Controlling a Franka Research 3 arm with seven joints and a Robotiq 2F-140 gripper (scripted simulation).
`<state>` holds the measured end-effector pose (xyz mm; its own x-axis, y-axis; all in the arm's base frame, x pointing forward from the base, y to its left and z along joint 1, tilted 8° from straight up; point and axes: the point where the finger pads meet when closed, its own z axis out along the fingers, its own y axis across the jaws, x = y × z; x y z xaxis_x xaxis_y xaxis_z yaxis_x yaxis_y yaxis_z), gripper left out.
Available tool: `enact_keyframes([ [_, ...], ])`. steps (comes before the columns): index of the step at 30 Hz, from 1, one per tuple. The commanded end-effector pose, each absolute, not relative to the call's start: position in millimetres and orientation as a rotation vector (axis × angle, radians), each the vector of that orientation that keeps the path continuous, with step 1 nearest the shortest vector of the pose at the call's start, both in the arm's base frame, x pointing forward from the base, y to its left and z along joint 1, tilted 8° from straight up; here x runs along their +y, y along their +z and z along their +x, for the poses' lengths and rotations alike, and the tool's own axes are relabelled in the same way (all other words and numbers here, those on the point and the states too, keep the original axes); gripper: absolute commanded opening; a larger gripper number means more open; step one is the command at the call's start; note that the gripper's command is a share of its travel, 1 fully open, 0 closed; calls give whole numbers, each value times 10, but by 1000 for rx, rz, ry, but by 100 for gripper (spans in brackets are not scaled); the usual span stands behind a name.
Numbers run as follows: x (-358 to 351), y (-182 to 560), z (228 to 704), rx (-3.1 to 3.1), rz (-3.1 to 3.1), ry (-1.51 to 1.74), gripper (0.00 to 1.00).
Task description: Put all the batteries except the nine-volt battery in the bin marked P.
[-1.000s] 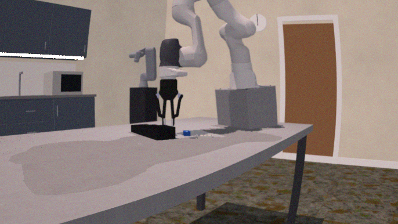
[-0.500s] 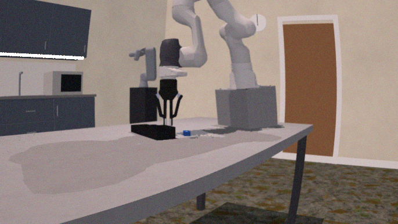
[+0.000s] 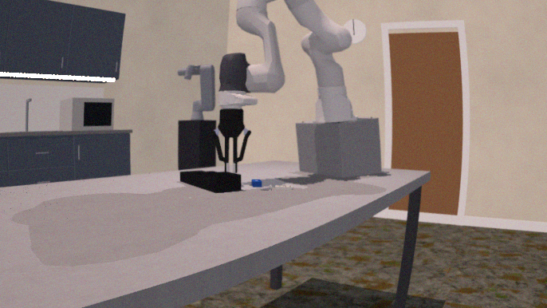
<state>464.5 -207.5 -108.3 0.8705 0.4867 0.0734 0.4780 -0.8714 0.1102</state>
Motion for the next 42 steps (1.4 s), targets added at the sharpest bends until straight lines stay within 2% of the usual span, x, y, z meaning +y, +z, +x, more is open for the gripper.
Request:
enact_keyframes([
  [1,-2078,-1086,4655,755,2953,155,5],
  [14,-2074,-1020,4647,755,2953,155,5],
  [29,-2043,-524,4587,755,2953,155,5],
  [42,-2041,-491,4583,755,2953,155,5],
])
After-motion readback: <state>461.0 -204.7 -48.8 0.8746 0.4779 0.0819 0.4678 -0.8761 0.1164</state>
